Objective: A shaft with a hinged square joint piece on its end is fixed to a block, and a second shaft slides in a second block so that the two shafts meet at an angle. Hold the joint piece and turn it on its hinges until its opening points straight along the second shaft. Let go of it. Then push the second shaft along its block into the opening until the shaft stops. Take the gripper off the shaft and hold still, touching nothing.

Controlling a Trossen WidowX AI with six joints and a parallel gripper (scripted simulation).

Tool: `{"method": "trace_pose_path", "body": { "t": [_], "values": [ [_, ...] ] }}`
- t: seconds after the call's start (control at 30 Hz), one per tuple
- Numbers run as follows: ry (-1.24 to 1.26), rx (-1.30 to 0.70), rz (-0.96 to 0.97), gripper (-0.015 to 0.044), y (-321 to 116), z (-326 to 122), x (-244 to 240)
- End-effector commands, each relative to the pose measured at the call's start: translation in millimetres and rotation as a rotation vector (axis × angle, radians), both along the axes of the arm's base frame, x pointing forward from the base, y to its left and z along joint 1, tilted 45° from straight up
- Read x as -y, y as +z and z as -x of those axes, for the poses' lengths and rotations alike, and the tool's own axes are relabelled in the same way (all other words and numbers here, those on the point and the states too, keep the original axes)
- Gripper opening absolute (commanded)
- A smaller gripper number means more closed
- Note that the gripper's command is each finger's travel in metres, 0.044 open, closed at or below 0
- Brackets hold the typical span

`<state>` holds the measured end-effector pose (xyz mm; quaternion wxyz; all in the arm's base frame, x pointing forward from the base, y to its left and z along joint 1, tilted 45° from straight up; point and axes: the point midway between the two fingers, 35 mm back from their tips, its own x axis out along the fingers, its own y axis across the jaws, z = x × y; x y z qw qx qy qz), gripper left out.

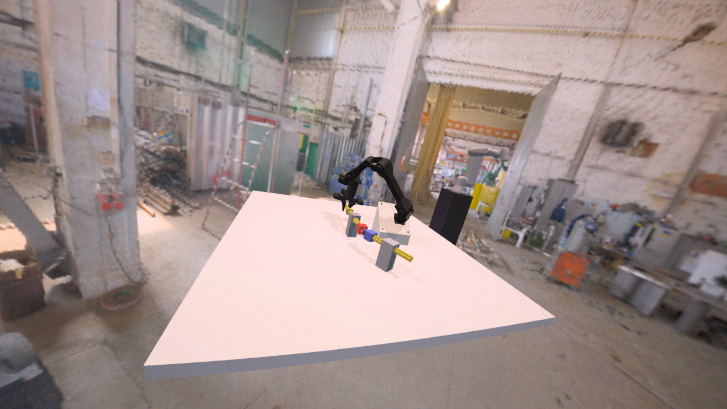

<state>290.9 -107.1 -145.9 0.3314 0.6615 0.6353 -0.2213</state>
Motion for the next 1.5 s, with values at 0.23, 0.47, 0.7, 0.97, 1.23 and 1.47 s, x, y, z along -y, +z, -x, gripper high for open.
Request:
{"method": "trace_pose_path", "body": {
  "t": [0.23,0.47,0.7,0.97,1.23,1.47],
  "values": [
    [0.0,0.0,0.0,0.0067,0.0,0.0,0.0],
    [0.0,0.0,0.0,0.0067,0.0,0.0,0.0],
    [0.0,0.0,0.0,0.0067,0.0,0.0,0.0],
    [0.0,0.0,0.0,0.0067,0.0,0.0,0.0],
    [0.007,-0.01,0.001,0.0067,0.0,0.1,-0.5],
    [0.043,-0.05,0.006,0.0067,0.6,0.3,-1.8]
  ]
}}
